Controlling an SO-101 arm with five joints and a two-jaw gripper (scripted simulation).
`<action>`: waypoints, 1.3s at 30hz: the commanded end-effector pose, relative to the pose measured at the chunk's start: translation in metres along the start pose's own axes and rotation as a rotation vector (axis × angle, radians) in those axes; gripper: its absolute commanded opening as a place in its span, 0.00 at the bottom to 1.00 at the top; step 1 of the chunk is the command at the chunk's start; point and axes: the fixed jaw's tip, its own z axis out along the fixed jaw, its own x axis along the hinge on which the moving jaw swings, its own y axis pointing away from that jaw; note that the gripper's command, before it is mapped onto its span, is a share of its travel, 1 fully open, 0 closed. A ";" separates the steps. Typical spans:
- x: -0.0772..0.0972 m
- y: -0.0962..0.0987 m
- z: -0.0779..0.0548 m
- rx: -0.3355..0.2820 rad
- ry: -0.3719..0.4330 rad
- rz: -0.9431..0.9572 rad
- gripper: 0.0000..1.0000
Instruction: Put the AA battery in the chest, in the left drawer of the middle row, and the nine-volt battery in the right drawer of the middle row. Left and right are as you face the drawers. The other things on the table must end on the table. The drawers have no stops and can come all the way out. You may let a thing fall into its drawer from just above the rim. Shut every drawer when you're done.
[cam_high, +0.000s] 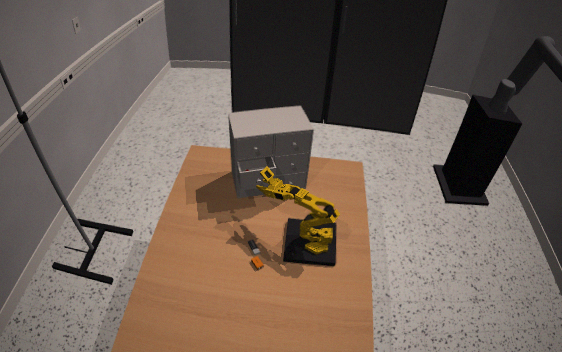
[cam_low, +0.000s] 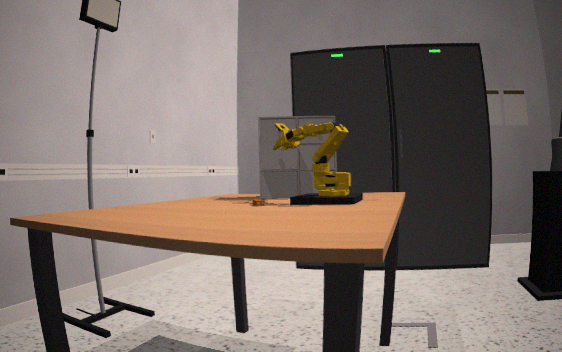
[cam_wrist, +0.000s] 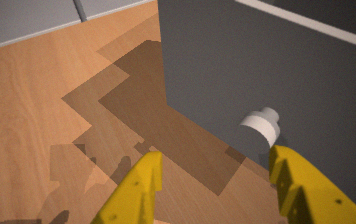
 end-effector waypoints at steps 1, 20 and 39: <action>0.005 -0.002 0.002 0.006 0.017 0.009 0.21; 0.008 -0.003 0.003 0.009 0.017 0.010 0.21; 0.011 -0.004 0.004 0.013 0.017 0.012 0.21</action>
